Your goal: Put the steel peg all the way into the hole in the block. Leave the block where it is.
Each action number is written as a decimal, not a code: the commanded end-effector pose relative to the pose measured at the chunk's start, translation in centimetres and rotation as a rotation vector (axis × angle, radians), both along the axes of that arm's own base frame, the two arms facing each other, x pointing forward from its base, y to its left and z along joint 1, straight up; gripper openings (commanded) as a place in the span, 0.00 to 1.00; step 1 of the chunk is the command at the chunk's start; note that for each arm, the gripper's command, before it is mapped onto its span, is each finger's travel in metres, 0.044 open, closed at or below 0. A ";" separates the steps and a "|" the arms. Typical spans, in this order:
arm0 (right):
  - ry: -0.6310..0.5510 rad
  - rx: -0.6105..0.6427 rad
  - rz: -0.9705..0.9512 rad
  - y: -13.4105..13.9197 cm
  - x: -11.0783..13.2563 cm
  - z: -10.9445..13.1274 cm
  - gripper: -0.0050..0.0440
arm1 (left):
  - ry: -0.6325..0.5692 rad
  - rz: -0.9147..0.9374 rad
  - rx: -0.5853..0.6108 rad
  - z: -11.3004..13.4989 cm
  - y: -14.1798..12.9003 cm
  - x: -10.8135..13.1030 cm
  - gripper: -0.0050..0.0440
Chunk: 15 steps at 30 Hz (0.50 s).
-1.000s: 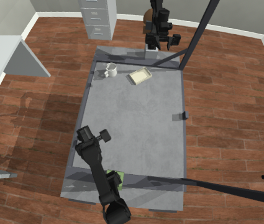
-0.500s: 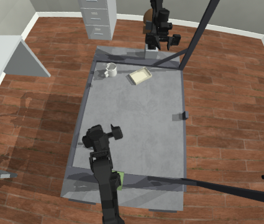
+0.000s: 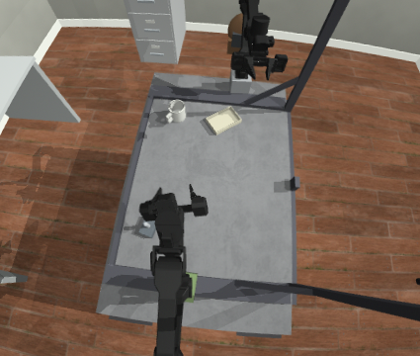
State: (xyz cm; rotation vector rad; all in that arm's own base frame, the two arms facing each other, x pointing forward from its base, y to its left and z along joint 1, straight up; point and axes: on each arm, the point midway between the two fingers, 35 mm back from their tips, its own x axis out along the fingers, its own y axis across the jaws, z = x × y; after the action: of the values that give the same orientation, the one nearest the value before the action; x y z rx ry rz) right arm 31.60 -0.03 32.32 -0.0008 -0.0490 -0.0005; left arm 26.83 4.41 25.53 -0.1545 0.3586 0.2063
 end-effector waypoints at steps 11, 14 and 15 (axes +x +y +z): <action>-0.020 0.001 0.001 0.0 -0.2 0.8 0.51 | -0.298 -0.167 0.127 4.7 -3.6 3.7 1.00; -0.020 0.001 0.001 0.0 -0.2 0.8 0.51 | -0.361 -0.190 0.147 5.9 -4.1 4.3 1.00; -0.020 0.001 0.001 0.0 -0.2 0.8 0.51 | -0.390 -0.195 0.153 6.8 -4.2 4.4 1.00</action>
State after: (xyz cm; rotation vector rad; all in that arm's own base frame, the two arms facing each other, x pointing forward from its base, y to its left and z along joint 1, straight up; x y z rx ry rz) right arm 31.60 -0.03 32.32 -0.0008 -0.0491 -0.0005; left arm 30.27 0.99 30.45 -0.0337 0.0607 0.0463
